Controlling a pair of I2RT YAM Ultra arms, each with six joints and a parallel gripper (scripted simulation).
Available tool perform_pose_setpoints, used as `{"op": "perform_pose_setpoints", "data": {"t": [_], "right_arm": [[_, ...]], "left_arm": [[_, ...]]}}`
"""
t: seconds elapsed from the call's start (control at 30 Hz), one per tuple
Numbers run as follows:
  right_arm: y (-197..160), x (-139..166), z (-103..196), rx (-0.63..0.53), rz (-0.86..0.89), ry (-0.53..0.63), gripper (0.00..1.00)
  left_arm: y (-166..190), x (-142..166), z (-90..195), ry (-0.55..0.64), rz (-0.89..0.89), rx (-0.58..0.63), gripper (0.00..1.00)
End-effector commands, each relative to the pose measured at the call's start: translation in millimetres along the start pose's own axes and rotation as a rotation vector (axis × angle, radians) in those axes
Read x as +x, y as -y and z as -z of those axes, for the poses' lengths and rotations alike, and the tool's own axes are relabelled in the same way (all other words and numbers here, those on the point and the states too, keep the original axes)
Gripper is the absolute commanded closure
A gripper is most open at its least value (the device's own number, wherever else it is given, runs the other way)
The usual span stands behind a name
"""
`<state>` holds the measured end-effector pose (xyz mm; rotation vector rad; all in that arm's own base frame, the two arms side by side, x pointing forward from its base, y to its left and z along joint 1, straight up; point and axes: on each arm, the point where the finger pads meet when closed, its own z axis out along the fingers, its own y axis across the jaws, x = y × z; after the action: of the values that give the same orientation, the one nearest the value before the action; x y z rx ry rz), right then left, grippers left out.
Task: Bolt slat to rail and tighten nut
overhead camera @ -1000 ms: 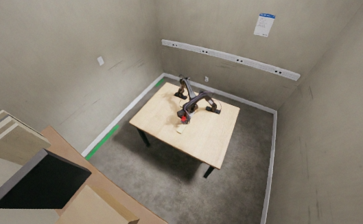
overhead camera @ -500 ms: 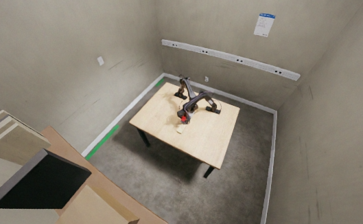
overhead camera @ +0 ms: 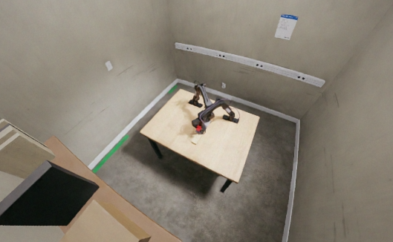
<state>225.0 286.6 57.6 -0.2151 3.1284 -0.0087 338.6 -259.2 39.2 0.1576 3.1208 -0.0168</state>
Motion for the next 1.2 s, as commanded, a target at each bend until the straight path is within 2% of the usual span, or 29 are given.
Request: {"op": "perform_pose_setpoints", "data": {"t": [0.0,0.27,0.33,0.37,0.83,0.9,0.93,1.17], "right_arm": [[-2.5,-2.8,7.1,-0.010,0.279,0.011,0.66],[-2.6,-2.8,7.8,-0.008,0.659,0.011,0.66],[-2.6,-2.8,7.8,-0.008,0.659,0.011,0.66],[-2.6,-2.8,7.9,-0.008,0.778,0.011,0.66],[-2.8,-2.9,9.4,-0.005,1.442,0.012,0.66],[-2.8,-2.9,9.4,-0.005,1.442,0.012,0.66],[-2.8,-2.9,9.5,-0.004,1.561,0.012,0.66],[-2.8,-2.9,10.1,-0.003,1.892,0.013,0.66]], "left_arm": [[1.3,-1.7,4.7,0.011,0.000,0.007,0.28],[1.3,-1.7,4.7,0.011,0.000,0.007,0.28],[1.3,-1.7,4.7,0.011,0.000,0.007,0.28],[1.3,-1.7,4.7,0.011,0.000,0.007,0.28],[1.3,-1.7,4.7,0.011,0.000,0.007,0.28],[1.3,-1.7,4.7,0.011,0.000,0.007,0.28],[1.3,-1.7,4.7,0.011,0.000,0.007,0.28],[1.3,-1.7,4.7,0.011,0.000,0.007,0.28]]}}
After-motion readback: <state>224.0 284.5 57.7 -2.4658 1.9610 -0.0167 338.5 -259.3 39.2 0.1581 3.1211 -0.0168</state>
